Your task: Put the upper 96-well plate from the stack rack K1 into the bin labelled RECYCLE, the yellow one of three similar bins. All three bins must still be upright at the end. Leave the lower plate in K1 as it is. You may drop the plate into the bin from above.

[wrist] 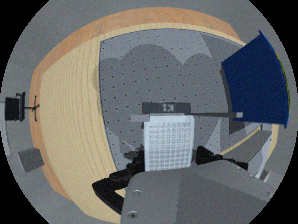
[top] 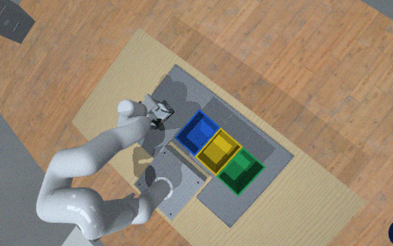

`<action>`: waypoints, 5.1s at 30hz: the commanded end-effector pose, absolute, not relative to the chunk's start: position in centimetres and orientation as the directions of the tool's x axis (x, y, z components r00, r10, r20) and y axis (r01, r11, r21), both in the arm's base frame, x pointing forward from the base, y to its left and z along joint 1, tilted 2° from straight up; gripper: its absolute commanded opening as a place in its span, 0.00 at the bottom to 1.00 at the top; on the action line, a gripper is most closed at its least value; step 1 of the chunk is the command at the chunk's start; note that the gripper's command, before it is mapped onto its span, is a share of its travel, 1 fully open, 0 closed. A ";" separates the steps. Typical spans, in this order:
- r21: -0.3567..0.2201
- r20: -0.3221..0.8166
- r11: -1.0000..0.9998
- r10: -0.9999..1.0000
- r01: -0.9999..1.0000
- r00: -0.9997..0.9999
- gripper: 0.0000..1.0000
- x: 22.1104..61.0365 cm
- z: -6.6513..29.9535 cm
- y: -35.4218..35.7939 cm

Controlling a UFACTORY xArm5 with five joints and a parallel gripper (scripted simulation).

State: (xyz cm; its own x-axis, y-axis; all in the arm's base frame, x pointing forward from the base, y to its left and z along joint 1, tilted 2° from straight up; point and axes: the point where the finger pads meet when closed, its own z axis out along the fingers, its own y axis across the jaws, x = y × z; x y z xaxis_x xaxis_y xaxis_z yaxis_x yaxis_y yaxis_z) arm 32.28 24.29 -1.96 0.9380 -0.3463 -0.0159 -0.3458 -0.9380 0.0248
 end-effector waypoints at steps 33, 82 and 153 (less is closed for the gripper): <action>0.022 -0.014 -0.938 -0.346 -0.346 0.938 1.00 32.3 -3.8 24.3; 0.022 -0.014 -0.938 -0.346 -0.346 0.938 0.00 32.3 -3.7 24.3; 0.022 -0.014 -0.938 -0.346 -0.346 0.938 0.00 32.4 0.2 24.4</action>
